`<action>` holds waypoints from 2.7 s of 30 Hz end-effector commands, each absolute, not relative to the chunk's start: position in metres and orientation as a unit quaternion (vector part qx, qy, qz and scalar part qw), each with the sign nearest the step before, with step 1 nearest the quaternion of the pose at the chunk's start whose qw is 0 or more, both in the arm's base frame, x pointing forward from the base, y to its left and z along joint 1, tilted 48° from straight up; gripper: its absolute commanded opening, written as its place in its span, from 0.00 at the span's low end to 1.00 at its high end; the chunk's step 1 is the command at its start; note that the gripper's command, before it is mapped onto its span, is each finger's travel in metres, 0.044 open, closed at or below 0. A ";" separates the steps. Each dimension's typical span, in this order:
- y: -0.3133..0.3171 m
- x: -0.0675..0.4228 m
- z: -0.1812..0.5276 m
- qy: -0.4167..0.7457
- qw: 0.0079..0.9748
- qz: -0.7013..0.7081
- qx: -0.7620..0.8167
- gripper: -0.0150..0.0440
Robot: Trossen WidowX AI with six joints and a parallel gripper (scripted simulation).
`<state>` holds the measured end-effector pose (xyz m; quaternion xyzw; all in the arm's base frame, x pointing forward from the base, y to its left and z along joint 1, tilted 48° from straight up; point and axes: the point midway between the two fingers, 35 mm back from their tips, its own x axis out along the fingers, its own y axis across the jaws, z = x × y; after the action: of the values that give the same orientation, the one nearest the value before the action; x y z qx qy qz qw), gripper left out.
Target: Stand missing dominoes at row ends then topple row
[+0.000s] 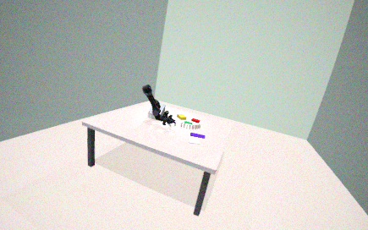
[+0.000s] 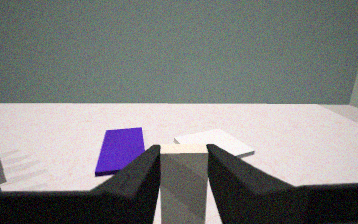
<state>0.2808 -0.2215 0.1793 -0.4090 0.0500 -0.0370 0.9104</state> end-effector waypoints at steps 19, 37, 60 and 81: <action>-0.269 0.271 0.134 0.048 0.908 -0.039 -0.414 0.44; -0.269 0.270 0.134 0.048 0.908 -0.039 -0.414 0.75; -0.232 0.277 0.166 0.051 0.911 -0.041 -0.407 1.00; -0.232 0.370 0.151 0.490 0.821 -0.251 -0.154 1.00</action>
<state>0.3585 -0.2492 0.1418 -0.2075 0.2745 -0.1187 0.9314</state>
